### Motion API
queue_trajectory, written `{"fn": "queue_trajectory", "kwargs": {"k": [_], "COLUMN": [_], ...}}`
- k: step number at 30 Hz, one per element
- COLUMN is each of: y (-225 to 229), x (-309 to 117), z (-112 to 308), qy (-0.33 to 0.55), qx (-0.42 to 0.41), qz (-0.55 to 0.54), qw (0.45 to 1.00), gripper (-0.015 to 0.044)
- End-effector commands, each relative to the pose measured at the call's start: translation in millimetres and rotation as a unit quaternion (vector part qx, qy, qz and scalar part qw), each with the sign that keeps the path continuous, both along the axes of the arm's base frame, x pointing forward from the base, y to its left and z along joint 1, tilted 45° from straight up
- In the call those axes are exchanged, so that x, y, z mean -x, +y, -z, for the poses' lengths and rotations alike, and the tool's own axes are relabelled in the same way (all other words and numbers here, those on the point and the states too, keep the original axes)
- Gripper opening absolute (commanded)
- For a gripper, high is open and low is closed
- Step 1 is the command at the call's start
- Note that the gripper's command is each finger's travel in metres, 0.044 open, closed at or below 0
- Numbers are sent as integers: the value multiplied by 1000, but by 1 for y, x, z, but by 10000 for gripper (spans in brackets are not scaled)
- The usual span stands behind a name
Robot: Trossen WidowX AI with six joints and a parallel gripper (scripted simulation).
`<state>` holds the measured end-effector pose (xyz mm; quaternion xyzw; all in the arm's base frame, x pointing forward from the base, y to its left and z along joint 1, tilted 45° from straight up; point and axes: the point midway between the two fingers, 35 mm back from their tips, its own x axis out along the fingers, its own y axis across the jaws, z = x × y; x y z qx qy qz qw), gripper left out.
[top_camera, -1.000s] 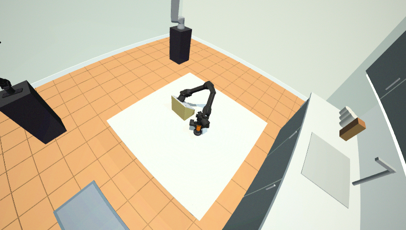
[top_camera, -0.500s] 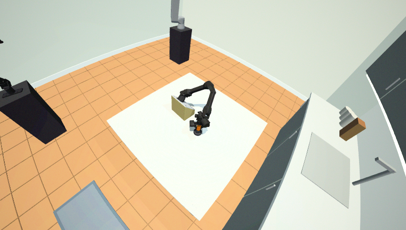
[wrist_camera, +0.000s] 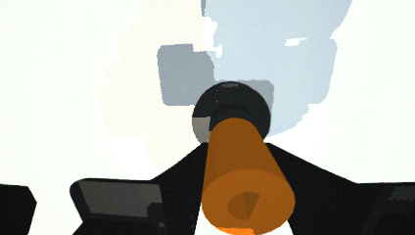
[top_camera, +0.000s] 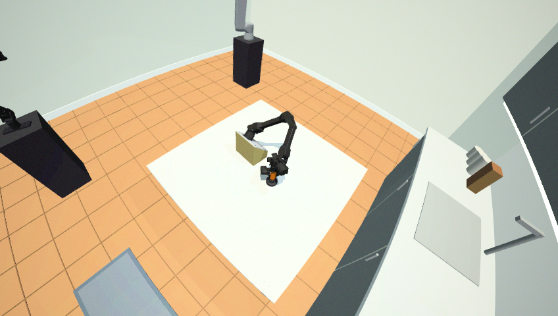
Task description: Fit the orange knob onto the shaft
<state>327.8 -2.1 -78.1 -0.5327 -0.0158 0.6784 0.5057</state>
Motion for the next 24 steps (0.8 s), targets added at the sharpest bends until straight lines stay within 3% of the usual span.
{"fn": "queue_trajectory", "kwargs": {"k": [1,13,24], "y": [0,-3,-1], "x": [-1,-1,-1], "z": [0,-3,-1], "qy": [-2,-2,-76], "qx": [-1,-1,7], "qz": [-2,-2,-75], "qw": [1000,1000,994], "gripper": [0,0,0]}}
